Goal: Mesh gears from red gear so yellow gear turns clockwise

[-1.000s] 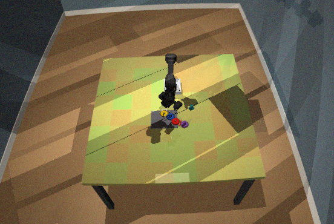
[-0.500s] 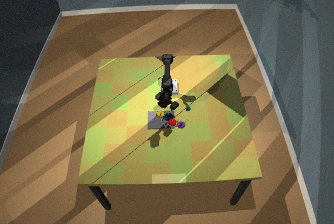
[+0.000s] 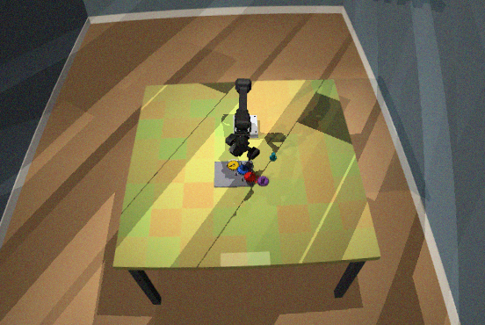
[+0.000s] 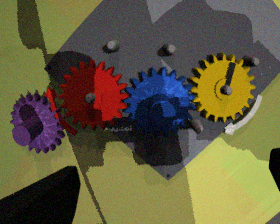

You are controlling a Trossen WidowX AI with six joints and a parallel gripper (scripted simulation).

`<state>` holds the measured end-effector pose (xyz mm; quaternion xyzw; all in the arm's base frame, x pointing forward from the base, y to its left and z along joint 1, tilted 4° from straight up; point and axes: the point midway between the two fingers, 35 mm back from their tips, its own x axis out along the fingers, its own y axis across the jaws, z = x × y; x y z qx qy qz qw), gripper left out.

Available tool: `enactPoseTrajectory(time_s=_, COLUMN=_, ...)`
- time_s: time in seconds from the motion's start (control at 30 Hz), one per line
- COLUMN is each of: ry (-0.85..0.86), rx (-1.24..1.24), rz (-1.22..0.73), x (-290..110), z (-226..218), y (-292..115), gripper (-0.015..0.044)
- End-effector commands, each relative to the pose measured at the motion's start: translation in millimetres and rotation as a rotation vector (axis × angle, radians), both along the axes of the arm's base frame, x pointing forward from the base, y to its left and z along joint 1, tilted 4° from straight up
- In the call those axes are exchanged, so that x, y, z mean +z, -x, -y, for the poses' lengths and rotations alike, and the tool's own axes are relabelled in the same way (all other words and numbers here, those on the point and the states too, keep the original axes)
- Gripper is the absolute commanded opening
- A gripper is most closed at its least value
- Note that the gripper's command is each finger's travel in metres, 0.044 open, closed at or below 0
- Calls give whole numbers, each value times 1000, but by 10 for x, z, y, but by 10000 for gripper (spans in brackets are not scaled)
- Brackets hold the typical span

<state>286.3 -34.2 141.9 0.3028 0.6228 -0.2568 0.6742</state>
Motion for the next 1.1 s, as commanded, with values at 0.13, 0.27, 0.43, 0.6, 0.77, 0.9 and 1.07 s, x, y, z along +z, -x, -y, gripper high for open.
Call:
enactPoseTrajectory(time_s=0.13, ry=0, rx=6, rz=-3, x=0, z=0, y=6, gripper=440)
enactPoseTrajectory(time_s=0.27, ry=0, rx=6, rz=-3, x=0, z=0, y=6, gripper=440)
enactPoseTrajectory(time_s=0.43, ry=-2, rx=6, rz=-6, x=61, z=-345, y=-36, gripper=440)
enactPoseTrajectory(time_s=0.6, ry=-6, rx=6, rz=-10, x=182, z=-1045, y=11, gripper=440)
enactPoseTrajectory(time_s=0.77, ry=-12, rx=6, rz=-11, x=302, z=-1721, y=232, gripper=440)
enactPoseTrajectory(time_s=0.9, ry=-18, rx=6, rz=-10, x=398, z=-2214, y=528, gripper=440)
enactPoseTrajectory(time_s=1.07, ry=-23, rx=6, rz=-9, x=457, z=-2491, y=761, gripper=440)
